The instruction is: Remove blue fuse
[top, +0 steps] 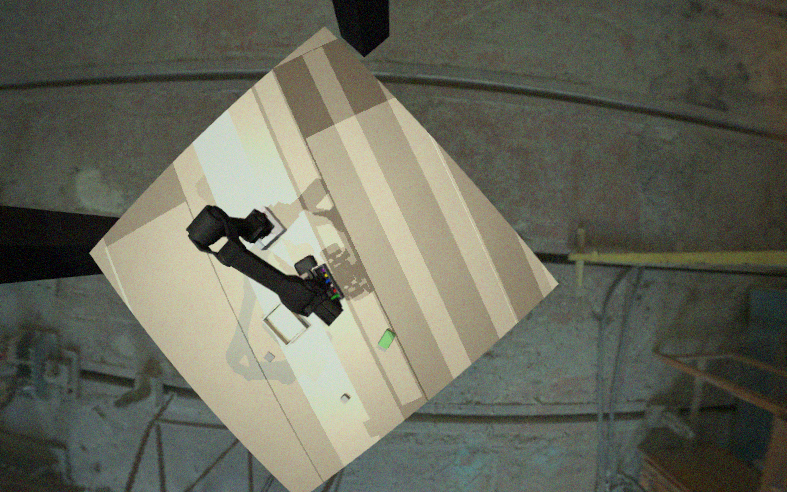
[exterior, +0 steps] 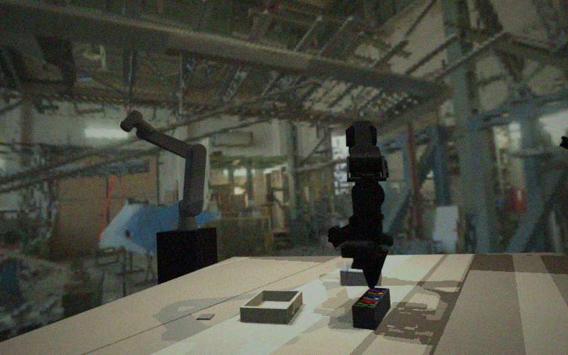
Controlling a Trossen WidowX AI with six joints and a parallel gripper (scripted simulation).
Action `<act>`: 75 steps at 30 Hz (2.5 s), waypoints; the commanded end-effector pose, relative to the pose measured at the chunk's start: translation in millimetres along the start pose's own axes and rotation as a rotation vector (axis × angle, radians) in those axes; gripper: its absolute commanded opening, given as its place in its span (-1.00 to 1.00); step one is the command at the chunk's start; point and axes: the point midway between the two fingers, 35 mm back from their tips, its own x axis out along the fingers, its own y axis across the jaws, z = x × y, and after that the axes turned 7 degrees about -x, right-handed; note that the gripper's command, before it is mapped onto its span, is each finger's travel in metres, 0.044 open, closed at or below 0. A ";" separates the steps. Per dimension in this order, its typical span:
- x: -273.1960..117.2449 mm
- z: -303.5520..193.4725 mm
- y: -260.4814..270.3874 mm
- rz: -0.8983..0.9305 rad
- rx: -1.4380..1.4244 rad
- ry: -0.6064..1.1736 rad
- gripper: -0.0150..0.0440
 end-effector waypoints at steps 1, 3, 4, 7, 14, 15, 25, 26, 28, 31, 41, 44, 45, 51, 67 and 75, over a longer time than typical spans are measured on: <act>4.3 -0.4 -0.2 -0.001 0.004 0.004 -0.24; 6.3 -0.3 -0.3 -0.001 0.004 0.004 -0.24; 7.2 -0.2 -0.3 -0.001 0.004 0.004 -0.24; 10.1 0.0 -0.5 -0.001 0.004 0.004 -0.24; 13.5 0.3 -0.8 -0.001 0.004 0.004 -0.24; 13.5 0.3 -0.8 -0.001 0.004 0.004 -0.24; 14.4 0.3 -0.8 -0.001 0.004 0.004 -0.24; 15.1 0.3 -0.7 -0.001 0.004 0.004 -0.24; 16.6 0.3 -0.7 -0.001 0.004 0.004 -0.24; 19.4 0.3 -0.8 -0.001 0.004 0.004 -0.24; 22.5 0.9 -1.1 -0.002 0.000 0.000 -0.29; 22.5 0.9 -1.1 -0.002 0.000 0.000 -0.36; 22.5 0.9 -1.1 -0.002 0.000 0.000 -0.38; 22.5 0.9 -1.1 -0.002 0.000 0.000 -0.49; 15.9 0.8 -0.6 -0.002 0.001 0.000 -0.49; 12.0 0.7 -0.4 -0.002 0.001 0.001 -0.49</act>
